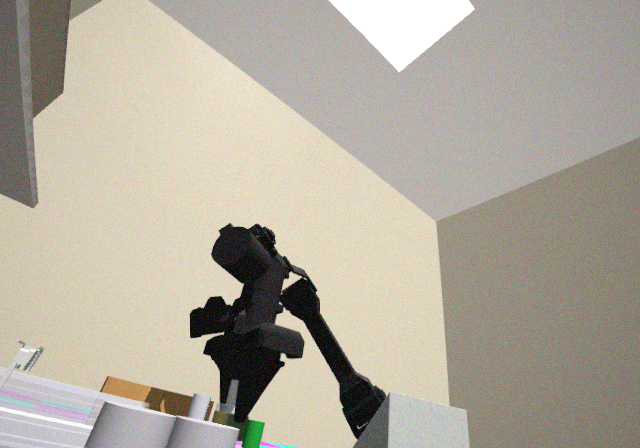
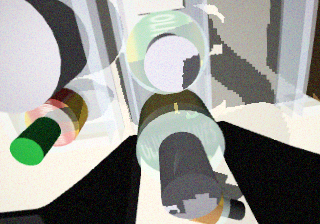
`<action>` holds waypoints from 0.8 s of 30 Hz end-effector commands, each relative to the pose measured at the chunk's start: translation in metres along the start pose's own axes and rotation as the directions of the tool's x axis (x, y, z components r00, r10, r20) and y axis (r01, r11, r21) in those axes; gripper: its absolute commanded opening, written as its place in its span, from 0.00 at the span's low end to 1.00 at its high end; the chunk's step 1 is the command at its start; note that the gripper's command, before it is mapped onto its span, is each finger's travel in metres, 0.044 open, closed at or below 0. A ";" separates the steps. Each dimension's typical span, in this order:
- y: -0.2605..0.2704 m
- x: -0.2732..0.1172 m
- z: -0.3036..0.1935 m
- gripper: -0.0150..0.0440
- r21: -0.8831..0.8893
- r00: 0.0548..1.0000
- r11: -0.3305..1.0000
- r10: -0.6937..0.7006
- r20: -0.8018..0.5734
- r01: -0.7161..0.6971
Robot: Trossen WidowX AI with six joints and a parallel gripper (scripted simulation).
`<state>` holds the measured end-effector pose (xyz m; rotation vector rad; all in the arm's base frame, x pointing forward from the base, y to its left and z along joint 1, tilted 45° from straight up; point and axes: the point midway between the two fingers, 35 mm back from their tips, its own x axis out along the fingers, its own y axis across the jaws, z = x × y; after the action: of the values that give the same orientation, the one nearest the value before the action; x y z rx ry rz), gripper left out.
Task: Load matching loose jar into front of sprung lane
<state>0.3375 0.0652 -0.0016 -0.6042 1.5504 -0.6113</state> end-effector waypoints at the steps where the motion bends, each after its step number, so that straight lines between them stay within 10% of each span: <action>1: -0.002 -0.006 0.010 0.25 0.015 0.999 1.000 0.000 0.033 0.000; 24: -0.002 -0.005 0.013 0.25 0.015 0.999 1.000 -0.001 0.033 0.000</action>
<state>0.3423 0.0655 -0.0004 -0.6013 1.5481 -0.6089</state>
